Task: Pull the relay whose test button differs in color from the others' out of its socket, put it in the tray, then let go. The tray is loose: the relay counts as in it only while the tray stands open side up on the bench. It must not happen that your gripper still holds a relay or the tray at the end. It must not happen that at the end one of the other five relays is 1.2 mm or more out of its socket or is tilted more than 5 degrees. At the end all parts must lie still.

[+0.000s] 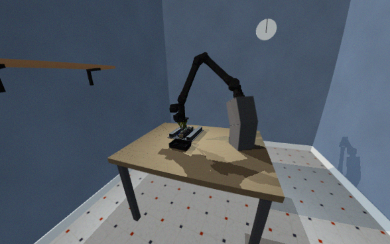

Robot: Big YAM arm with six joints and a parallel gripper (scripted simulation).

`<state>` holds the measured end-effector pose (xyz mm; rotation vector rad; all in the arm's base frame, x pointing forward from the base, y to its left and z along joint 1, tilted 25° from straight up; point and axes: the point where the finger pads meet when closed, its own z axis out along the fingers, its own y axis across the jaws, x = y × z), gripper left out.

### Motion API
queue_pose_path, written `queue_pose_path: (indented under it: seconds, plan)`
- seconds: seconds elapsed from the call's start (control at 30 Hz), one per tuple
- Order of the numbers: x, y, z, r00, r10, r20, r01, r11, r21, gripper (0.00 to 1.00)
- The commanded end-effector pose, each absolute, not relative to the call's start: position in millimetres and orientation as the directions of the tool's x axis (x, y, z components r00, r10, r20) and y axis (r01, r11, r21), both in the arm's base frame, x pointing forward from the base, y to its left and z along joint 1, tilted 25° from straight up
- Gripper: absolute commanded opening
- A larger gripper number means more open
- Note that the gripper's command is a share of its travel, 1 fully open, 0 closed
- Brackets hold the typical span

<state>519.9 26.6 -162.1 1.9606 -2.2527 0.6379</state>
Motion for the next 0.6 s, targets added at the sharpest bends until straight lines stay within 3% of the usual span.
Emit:
queue_pose_path:
  seconds: [0.0,0.57]
  plan:
    - [531.9,47.9,-159.3,-0.202,-0.927,0.317,-0.953,0.111,-0.283,0.0]
    - [528.6,112.1,-183.0,-0.203,-0.928,0.313,-0.952,0.111,-0.287,0.0]
